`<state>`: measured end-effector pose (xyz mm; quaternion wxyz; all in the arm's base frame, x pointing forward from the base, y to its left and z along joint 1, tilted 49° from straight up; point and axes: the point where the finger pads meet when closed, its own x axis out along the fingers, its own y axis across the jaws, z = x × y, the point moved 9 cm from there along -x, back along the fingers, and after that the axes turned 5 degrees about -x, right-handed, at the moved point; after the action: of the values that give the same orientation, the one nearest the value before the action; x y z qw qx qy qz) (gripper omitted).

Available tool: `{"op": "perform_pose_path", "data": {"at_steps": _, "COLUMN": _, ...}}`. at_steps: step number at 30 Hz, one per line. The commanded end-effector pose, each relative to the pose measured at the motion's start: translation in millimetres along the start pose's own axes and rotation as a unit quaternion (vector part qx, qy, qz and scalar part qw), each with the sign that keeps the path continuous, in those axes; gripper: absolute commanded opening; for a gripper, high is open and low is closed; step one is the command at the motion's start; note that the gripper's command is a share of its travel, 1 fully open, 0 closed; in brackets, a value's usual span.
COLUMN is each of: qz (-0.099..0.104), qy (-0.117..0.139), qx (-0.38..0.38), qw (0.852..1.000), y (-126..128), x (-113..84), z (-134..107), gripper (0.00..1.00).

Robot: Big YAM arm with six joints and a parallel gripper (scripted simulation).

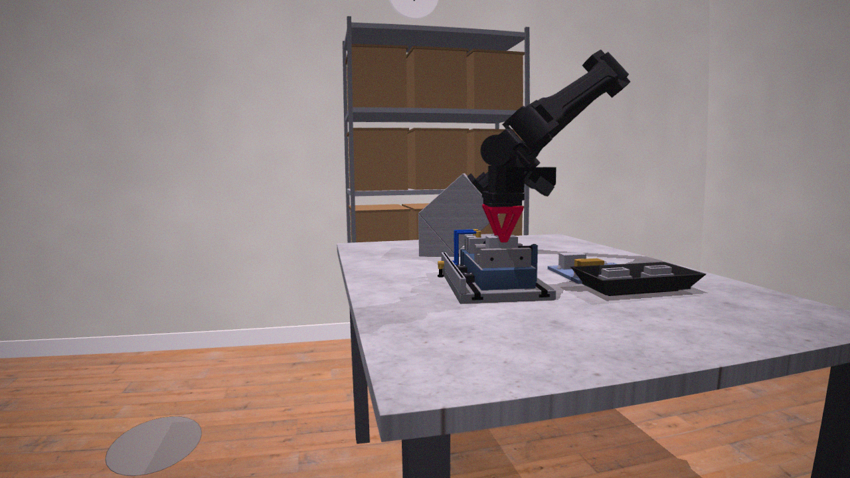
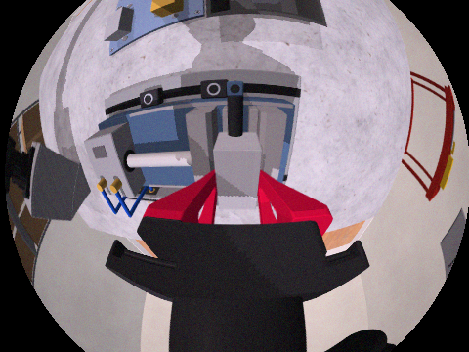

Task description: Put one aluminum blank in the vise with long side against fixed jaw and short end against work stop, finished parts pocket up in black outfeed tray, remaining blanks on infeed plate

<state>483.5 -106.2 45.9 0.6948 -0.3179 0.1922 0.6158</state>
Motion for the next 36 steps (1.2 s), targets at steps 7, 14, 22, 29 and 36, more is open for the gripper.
{"op": "perform_pose_path", "data": {"at_steps": 7, "qz": -0.011, "qy": 0.004, "qx": -0.017, "qw": 1.0, "y": -13.1, "x": -8.3, "z": 10.6, "gripper": 0.0}}
{"op": "perform_pose_path", "data": {"at_steps": 14, "qz": -0.012, "qy": 0.004, "qx": -0.018, "qw": 1.0, "y": -14.8, "x": -10.2, "z": 11.6, "gripper": 0.0}}
{"op": "perform_pose_path", "data": {"at_steps": 22, "qz": -0.012, "qy": 0.004, "qx": -0.019, "qw": 1.0, "y": -15.9, "x": -11.2, "z": 11.9, "gripper": 0.0}}
{"op": "perform_pose_path", "data": {"at_steps": 29, "qz": -0.011, "qy": 0.004, "qx": -0.019, "qw": 1.0, "y": -16.2, "x": -11.1, "z": 11.5, "gripper": 0.0}}
{"op": "perform_pose_path", "data": {"at_steps": 36, "qz": -0.011, "qy": 0.004, "qx": -0.019, "qw": 1.0, "y": -16.4, "x": -11.1, "z": 11.4, "gripper": 0.0}}
